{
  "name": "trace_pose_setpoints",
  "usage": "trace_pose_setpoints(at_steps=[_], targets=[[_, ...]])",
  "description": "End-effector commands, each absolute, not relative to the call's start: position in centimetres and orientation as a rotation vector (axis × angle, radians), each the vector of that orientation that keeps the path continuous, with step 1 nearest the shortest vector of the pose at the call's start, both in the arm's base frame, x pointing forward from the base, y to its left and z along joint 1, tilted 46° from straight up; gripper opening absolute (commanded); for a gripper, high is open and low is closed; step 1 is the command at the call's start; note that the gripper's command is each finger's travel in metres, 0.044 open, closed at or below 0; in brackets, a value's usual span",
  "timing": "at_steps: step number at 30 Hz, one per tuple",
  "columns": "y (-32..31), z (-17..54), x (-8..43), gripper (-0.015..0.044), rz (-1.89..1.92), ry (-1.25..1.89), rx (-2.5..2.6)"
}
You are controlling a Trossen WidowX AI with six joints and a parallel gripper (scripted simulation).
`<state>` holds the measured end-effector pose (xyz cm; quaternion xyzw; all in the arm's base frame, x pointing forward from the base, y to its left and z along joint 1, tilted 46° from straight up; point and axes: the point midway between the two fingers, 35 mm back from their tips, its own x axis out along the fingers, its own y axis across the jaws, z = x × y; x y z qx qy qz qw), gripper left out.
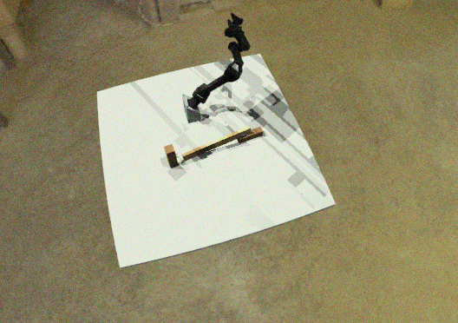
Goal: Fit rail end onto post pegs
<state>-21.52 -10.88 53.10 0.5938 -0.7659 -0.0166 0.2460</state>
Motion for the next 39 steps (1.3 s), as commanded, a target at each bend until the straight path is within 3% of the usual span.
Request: trace_pose_setpoints(at_steps=[1,9,23,39], targets=[[-10.8,53.1,-21.6,0.0426,-0.043,-2.092,1.618],[-7.7,53.1,-24.3,0.0440,0.065,-2.241,1.492],[5.3,52.6,-28.9,0.0440,0.371,-2.567,0.959],[22.8,50.3,-25.7,0.0440,0.730,-2.630,0.196]])
